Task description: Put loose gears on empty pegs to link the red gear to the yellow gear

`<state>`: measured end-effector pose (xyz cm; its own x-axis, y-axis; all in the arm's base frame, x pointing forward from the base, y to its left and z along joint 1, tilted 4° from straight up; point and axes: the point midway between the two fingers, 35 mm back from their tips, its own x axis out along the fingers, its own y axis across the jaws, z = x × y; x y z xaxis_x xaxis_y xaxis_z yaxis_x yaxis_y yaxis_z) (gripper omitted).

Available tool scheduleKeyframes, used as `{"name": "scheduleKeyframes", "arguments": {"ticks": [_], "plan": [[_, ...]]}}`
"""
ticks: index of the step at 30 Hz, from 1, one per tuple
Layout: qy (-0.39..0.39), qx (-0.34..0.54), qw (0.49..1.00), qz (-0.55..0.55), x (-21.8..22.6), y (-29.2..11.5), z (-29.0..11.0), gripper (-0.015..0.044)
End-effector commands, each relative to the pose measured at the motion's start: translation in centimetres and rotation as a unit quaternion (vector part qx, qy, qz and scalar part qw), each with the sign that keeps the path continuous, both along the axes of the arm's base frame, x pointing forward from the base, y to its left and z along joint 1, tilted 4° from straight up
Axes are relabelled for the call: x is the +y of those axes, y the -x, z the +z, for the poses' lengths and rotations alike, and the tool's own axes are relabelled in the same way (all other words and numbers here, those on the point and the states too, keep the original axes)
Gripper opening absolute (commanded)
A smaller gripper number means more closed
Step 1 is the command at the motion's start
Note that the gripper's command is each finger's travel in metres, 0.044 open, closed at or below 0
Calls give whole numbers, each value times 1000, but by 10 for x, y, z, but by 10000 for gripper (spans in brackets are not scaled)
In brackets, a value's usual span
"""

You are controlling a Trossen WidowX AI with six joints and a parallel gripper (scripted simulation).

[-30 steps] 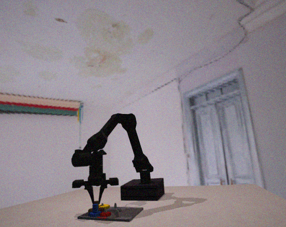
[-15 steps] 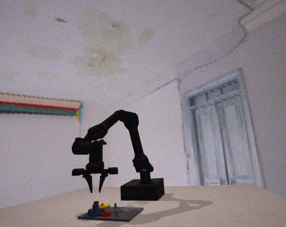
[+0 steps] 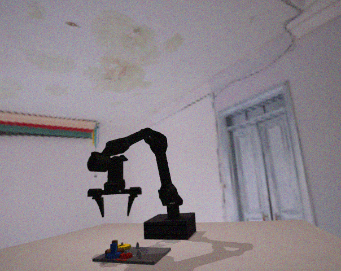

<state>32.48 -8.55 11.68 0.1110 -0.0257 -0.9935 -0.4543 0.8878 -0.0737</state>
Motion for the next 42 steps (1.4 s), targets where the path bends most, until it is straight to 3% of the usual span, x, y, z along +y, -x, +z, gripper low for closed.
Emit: {"name": "scheduleKeyframes", "arguments": {"ticks": [1,39,42], "plan": [[0,0,1000,1,0,0,2,440],[0,0,1000,1,0,0,2,440],[-2,1,1000,1,23,-4,3,440]]}}
